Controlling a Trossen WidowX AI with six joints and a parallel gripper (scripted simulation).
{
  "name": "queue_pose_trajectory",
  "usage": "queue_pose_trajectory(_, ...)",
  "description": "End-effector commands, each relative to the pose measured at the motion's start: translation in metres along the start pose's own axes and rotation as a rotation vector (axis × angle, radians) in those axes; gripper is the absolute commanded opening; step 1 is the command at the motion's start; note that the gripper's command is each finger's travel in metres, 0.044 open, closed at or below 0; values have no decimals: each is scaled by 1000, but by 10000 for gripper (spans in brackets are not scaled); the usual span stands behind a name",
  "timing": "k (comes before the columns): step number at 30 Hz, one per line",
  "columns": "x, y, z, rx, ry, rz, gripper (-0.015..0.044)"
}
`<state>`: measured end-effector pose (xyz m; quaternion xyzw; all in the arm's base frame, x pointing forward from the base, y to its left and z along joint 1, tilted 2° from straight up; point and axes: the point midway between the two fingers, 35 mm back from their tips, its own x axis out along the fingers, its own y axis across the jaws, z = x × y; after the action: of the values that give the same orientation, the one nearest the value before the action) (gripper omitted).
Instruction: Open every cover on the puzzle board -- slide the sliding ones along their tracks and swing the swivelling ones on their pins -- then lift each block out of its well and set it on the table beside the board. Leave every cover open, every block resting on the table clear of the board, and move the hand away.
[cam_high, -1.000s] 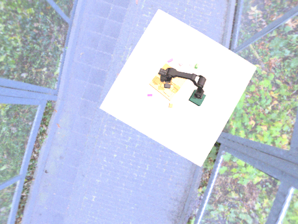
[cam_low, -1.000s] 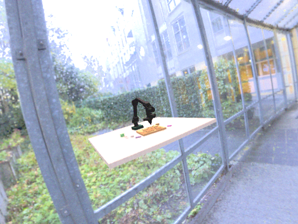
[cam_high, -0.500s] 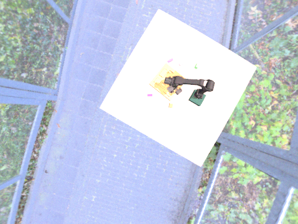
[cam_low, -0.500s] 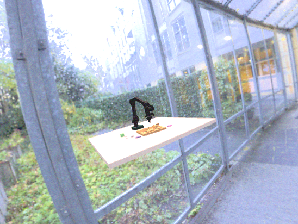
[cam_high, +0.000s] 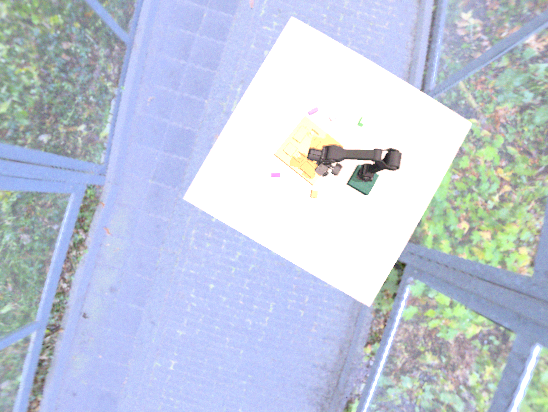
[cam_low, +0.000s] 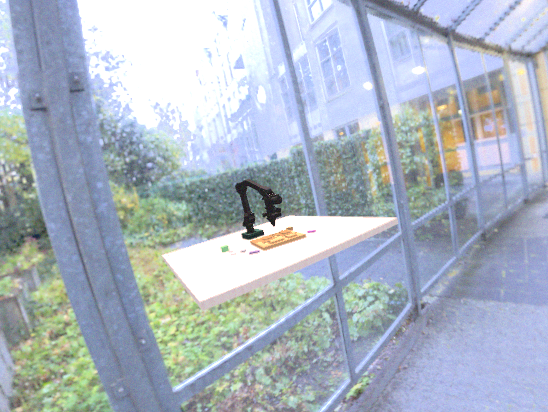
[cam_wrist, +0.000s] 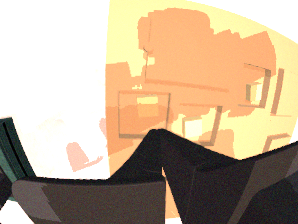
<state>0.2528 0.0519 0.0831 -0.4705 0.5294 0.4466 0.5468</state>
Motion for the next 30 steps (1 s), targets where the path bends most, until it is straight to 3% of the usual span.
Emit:
queue_pose_trajectory(1, 2, 1, -2, -8, 2, -11, 0)
queue_pose_trajectory(12, 47, 1, 1, -8, 2, -11, 0)
queue_pose_trajectory(30, 60, 1, 1, -8, 2, -11, 0)
